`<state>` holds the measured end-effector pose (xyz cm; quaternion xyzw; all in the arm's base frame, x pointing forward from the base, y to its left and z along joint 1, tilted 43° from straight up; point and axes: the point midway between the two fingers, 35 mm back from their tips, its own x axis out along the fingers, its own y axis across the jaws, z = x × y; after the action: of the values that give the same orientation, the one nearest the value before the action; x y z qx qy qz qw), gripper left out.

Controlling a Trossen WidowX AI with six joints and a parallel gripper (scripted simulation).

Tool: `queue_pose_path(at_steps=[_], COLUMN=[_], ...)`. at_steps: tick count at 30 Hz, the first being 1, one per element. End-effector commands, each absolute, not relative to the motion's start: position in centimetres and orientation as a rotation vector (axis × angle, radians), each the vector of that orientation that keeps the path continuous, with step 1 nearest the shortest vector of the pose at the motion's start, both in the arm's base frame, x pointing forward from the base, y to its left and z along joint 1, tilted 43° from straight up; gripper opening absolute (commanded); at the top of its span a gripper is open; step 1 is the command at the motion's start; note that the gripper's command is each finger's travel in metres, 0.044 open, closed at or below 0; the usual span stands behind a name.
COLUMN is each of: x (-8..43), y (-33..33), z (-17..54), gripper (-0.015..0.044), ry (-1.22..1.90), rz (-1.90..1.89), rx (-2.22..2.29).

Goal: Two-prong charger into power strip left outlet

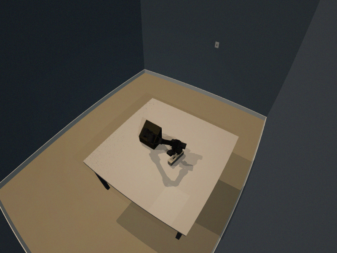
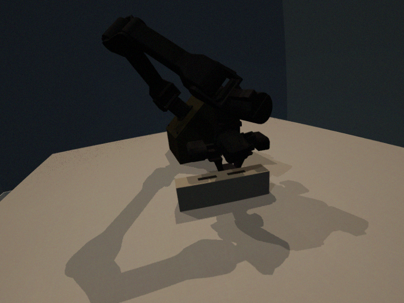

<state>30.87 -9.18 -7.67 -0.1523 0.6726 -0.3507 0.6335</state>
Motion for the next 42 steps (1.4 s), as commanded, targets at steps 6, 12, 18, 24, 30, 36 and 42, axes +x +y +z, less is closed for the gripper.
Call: queue_pose_path(at_steps=[6, 12, 18, 24, 30, 36, 42], x=[31.8, 32.0, 32.2, 32.5, 32.7, 32.9, 33.1], y=[-9.4, -9.4, -9.5, -9.6, -9.6, -9.7, -9.8], z=[-7.5, -7.5, -7.5, -7.4, -7.4, -7.4, -7.4], gripper=[0.0000, 0.0000, 0.0000, 0.0000, 0.0000, 0.0000, 0.0000], ry=[1.522, 1.522, 1.522, 1.522, 1.522, 1.522, 1.522], rz=[-0.802, -0.802, -0.802, -0.802, -0.802, -0.802, -0.802], rx=[-0.348, -0.348, -0.348, -0.348, -0.348, -0.348, -0.348])
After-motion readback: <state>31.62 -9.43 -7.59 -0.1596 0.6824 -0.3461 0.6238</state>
